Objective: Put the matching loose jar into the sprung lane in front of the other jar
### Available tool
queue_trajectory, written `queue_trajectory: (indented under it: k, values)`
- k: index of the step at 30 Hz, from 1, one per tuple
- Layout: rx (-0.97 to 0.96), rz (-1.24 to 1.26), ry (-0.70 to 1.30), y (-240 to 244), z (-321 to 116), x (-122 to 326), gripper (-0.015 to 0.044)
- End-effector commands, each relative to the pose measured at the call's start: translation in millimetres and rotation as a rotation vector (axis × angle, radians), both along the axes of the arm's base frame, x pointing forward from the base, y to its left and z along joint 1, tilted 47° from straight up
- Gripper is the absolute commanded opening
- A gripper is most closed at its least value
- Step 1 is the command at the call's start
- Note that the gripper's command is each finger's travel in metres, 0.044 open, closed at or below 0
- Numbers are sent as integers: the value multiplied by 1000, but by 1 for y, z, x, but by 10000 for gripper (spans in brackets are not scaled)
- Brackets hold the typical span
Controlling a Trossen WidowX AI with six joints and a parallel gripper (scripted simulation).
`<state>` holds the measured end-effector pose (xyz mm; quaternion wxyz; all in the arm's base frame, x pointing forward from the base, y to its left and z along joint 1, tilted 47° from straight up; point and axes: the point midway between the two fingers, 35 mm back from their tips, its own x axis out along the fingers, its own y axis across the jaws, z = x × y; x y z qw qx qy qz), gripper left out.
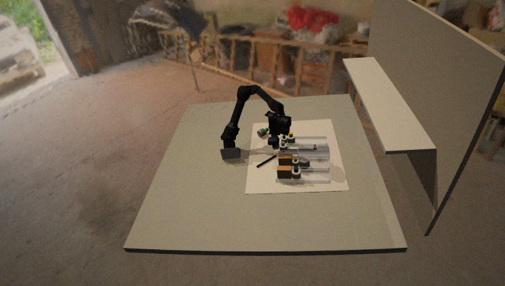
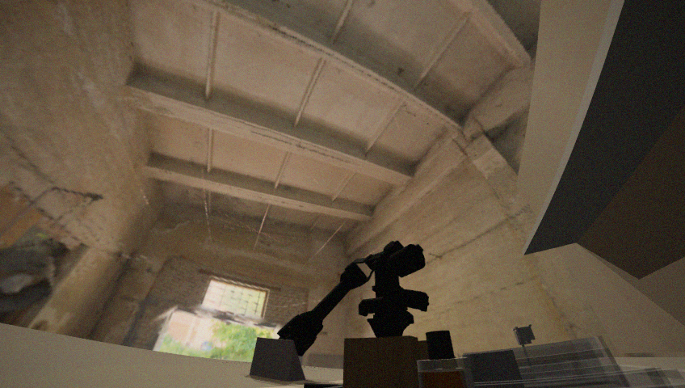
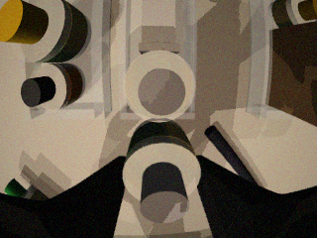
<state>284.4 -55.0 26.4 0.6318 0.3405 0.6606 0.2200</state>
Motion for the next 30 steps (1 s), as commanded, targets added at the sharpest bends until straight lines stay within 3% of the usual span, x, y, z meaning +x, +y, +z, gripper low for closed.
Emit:
queue_trajectory:
  k: [1, 30]
  values:
    - [2, -2, -3, 0, 0, 4, 0]
    - [2, -2, -4, -1, -2, 17, 0]
